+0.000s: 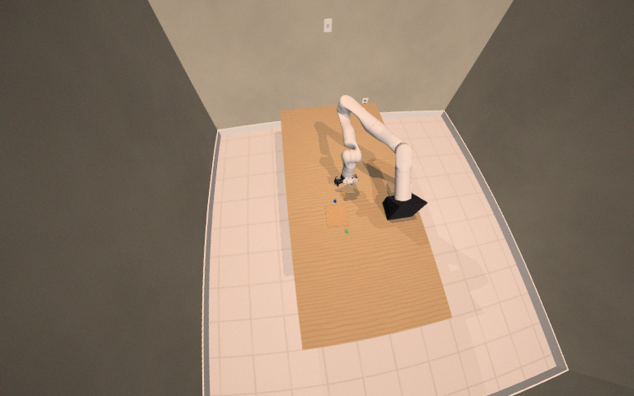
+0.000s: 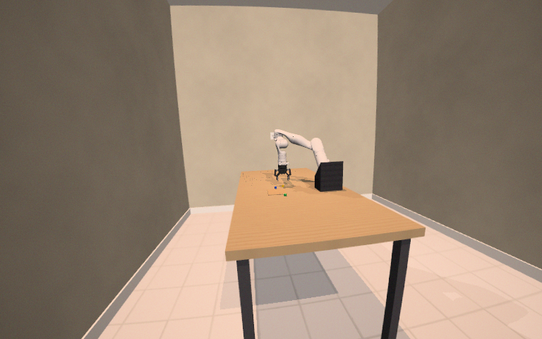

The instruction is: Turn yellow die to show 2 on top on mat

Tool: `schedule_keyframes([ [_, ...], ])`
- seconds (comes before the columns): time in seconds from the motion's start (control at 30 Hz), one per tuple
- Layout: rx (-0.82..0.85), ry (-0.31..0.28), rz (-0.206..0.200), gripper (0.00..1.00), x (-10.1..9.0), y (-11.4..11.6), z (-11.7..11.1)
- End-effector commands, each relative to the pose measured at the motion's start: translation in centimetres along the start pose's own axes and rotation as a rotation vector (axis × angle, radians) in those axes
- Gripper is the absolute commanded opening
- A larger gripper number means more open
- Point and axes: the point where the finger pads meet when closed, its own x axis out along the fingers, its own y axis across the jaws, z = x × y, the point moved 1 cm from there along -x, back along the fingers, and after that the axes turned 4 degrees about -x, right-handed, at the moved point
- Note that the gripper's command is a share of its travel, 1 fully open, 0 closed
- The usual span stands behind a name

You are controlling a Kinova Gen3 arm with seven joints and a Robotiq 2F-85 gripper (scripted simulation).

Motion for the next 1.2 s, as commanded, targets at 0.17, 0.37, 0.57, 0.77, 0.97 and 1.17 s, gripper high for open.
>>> schedule_keyframes([
  [0.17, 0.003, 0.003, 0.005, 1.00, 0.1, 0.0, -0.1],
  [0.37, 0.003, 0.003, 0.005, 1.00, 0.1, 0.0, -0.1],
  [0.57, 0.003, 0.003, 0.005, 1.00, 0.1, 0.0, -0.1],
  [0.77, 0.003, 0.003, 0.005, 1.00, 0.1, 0.2, -0.2],
  [0.97, 0.003, 0.003, 0.005, 1.00, 0.1, 2.0, -1.0],
  [1.17, 0.003, 0.003, 0.005, 1.00, 0.1, 4.2, -2.0],
])
